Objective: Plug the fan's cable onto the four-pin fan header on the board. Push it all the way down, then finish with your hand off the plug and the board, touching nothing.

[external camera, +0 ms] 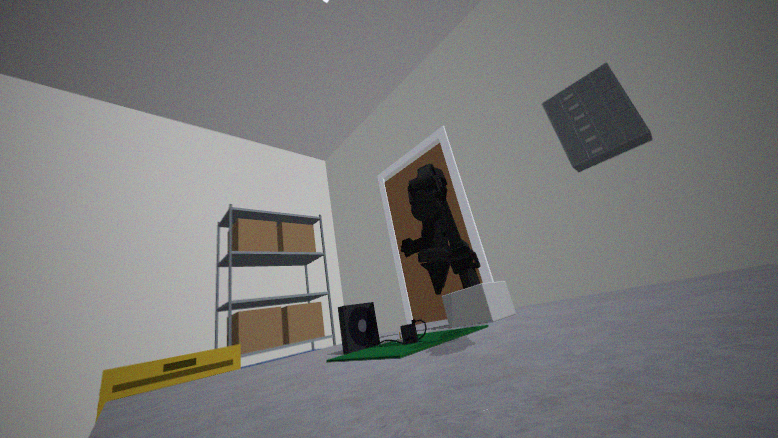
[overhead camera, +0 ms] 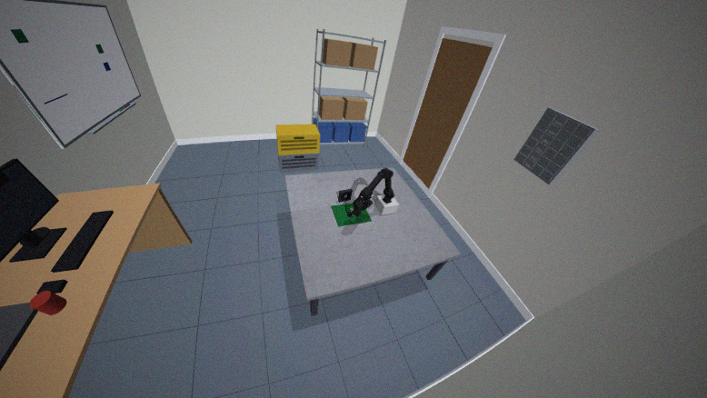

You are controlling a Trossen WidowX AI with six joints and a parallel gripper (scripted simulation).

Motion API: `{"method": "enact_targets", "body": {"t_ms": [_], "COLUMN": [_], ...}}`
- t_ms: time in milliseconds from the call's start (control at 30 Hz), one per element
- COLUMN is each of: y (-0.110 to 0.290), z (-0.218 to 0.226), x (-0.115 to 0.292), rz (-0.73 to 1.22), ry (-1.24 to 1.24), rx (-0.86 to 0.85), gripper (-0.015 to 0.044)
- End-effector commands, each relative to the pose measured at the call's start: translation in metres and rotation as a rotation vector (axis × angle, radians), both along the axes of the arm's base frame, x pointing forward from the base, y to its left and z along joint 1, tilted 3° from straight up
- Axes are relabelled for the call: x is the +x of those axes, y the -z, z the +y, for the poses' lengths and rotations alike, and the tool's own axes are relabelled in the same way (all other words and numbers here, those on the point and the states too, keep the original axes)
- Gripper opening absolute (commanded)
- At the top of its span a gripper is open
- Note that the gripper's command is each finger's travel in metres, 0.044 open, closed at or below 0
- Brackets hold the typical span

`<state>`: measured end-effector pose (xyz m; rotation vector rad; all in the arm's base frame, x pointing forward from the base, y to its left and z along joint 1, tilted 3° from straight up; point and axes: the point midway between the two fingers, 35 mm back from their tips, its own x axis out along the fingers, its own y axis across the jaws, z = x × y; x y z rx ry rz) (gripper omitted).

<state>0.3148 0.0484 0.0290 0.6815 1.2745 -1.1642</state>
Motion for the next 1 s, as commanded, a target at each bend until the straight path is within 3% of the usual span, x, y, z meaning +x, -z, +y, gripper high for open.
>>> {"method": "enact_targets", "body": {"t_ms": [0, 267, 433, 667, 967], "y": [-0.008, -0.025, -0.02, -0.069, -0.053], "z": [0.001, 0.003, 0.0, -0.082, -0.086], "x": [0.005, 0.015, 0.014, 0.053, 0.056], "rz": [-0.025, -0.094, -0.07, -0.11, -0.112], "ry": [-0.039, -0.123, -0.089, -0.048, -0.047], "rx": [0.089, 0.239, 0.193, 0.231, 0.231], "gripper": [0.044, 0.044, 0.044, 0.044, 0.044]}}
